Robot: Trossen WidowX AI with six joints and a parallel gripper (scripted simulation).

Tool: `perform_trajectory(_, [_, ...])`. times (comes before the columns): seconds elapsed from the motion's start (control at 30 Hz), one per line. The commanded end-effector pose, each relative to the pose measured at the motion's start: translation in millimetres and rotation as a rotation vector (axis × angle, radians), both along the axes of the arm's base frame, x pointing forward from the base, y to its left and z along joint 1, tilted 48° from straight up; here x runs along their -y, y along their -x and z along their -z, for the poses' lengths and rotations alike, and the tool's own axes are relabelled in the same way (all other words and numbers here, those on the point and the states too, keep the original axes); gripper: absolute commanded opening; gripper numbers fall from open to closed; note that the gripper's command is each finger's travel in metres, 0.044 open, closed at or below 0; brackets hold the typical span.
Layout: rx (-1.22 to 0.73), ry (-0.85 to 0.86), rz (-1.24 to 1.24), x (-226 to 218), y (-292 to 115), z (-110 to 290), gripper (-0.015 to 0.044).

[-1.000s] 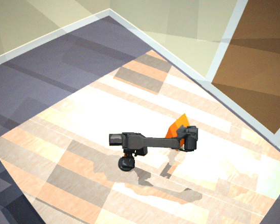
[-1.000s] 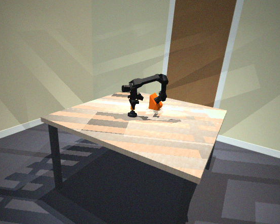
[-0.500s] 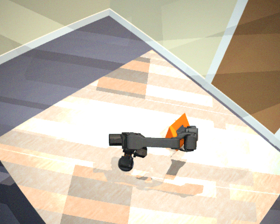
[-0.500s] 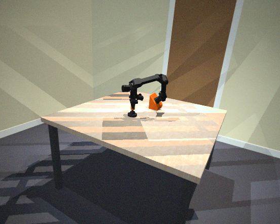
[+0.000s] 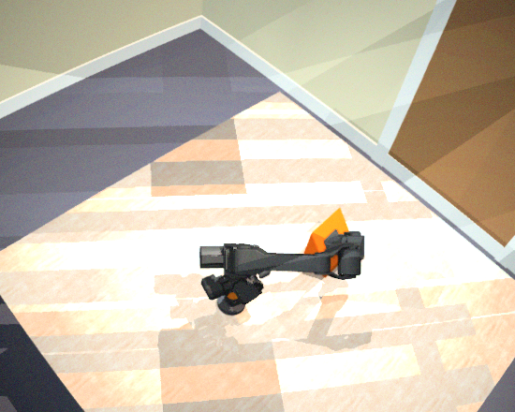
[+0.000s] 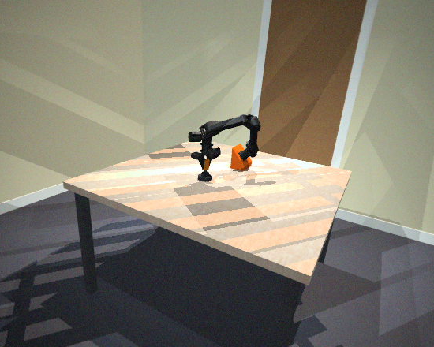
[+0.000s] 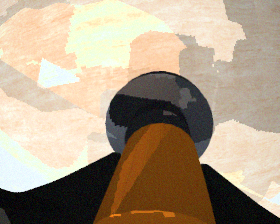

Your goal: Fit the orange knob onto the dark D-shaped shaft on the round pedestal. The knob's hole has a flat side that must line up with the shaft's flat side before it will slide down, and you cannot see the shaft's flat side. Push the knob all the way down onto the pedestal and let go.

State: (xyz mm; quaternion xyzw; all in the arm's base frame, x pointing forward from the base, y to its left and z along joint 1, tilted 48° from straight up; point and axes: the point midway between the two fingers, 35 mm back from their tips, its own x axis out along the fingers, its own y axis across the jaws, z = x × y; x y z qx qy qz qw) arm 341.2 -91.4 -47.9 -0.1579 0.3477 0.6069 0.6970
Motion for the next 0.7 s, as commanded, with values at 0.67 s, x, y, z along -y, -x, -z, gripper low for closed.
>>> perform_trajectory(0.67, [-1.089,-0.033,1.007,1.4,0.5,-2.9,0.0000])
